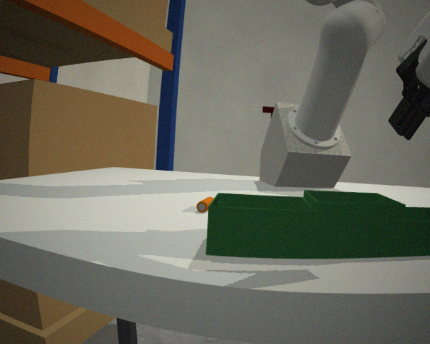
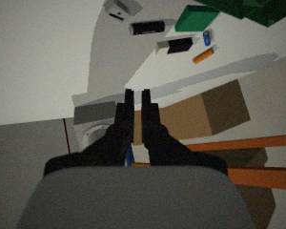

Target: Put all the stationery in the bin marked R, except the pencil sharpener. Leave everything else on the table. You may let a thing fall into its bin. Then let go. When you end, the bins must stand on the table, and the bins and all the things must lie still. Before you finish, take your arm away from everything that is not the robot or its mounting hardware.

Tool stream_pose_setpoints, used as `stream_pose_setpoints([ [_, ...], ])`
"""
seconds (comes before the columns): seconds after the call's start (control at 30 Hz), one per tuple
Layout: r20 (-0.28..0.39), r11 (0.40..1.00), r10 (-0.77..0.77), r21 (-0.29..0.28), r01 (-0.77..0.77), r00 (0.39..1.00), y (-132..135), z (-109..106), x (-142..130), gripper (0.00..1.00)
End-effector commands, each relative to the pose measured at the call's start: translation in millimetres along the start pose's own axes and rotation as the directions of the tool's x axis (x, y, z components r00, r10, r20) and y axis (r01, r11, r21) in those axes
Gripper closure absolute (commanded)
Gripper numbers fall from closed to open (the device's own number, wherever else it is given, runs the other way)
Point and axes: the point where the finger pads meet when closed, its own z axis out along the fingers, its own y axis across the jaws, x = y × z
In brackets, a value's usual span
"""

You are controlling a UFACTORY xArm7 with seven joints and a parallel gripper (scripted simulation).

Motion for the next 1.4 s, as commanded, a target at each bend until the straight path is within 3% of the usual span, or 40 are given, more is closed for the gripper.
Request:
stream_pose_setpoints([
  [0.0, -0.002, 1.000, 0.016, 0.015, -0.016, 1.000, 9.6, 1.1, -4.9, 0.93],
  [0.07, -0.002, 0.993, 0.081, 0.080, -0.081, 0.997, 22.4, 5.2, -14.9, 0.93],
  [0.17, -0.002, 0.993, 0.081, 0.080, -0.081, 0.997, 27.3, 6.8, -18.8, 0.93],
  [0.23, -0.011, 0.979, 0.146, 0.144, -0.143, 0.989, 39.3, 10.3, -30.0, 0.93],
  [0.3, -0.011, 0.979, 0.146, 0.144, -0.143, 0.989, 42.1, 11.1, -32.6, 0.93],
  [0.37, -0.030, 0.958, 0.209, 0.206, -0.198, 0.978, 53.4, 13.8, -44.8, 0.93],
  [0.43, -0.030, 0.958, 0.209, 0.206, -0.198, 0.978, 54.3, 14.0, -45.7, 0.93],
  [0.5, -0.058, 0.932, 0.271, 0.264, -0.247, 0.961, 64.4, 15.5, -57.7, 0.93],
  [0.57, -0.058, 0.932, 0.271, 0.264, -0.247, 0.961, 64.4, 15.5, -57.7, 0.93],
  [0.63, -0.094, 0.904, 0.331, 0.318, -0.286, 0.939, 72.9, 15.5, -68.4, 0.93],
  [0.77, -0.140, 0.875, 0.388, 0.367, -0.316, 0.911, 80.1, 14.1, -77.7, 0.93],
  [0.93, -0.253, 0.825, 0.489, 0.445, -0.349, 0.835, 92.6, 7.0, -92.3, 0.93],
  [1.07, -0.355, 0.807, 0.542, 0.475, -0.353, 0.762, 103.9, -5.5, -102.4, 0.93],
  [1.13, -0.355, 0.807, 0.542, 0.475, -0.353, 0.762, 103.9, -5.5, -102.4, 0.93],
  [1.17, -0.391, 0.798, 0.561, 0.490, -0.351, 0.730, 103.9, -5.5, -102.4, 0.93],
  [1.37, -0.391, 0.798, 0.561, 0.490, -0.351, 0.730, 103.9, -5.5, -102.4, 0.93],
])
